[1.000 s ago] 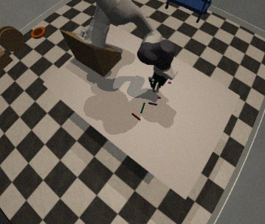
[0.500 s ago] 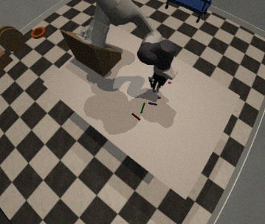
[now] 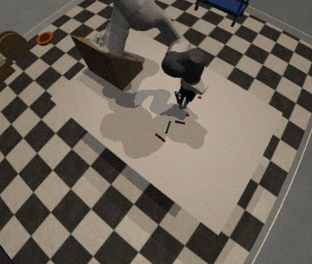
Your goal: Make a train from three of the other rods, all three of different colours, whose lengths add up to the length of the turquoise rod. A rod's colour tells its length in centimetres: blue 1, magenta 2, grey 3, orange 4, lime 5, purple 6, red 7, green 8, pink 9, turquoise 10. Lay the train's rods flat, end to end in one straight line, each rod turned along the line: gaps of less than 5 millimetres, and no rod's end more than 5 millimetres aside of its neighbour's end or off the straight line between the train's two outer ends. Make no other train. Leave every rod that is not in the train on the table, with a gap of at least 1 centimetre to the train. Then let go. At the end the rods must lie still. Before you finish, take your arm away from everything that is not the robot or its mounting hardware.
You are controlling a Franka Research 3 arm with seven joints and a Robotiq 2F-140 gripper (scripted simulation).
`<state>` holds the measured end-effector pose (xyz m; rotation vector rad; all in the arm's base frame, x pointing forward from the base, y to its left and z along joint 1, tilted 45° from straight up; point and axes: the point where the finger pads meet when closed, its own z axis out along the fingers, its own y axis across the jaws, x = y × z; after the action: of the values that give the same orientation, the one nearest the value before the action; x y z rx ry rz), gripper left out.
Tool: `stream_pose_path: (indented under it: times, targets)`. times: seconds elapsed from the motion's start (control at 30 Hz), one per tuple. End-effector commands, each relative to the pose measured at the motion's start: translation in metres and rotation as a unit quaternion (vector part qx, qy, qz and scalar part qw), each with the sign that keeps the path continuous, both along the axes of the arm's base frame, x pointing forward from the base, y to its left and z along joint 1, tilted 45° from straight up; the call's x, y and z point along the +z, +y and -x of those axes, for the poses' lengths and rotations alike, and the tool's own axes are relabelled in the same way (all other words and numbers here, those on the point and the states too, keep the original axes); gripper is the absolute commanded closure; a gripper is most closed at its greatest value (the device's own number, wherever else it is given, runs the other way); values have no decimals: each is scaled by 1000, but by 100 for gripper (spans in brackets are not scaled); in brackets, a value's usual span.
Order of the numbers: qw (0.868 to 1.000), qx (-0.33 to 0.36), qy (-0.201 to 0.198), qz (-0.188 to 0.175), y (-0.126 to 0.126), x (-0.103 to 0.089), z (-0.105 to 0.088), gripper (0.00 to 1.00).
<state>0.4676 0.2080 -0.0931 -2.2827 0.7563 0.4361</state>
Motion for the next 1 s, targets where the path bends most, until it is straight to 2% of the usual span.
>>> stream_pose_path:
  times: [0.0, 0.97]
  targets:
    - [1000, -4, 0, 0, 3, -3, -2, 85]
    - [1000, -4, 0, 0, 6, -6, -1, 85]
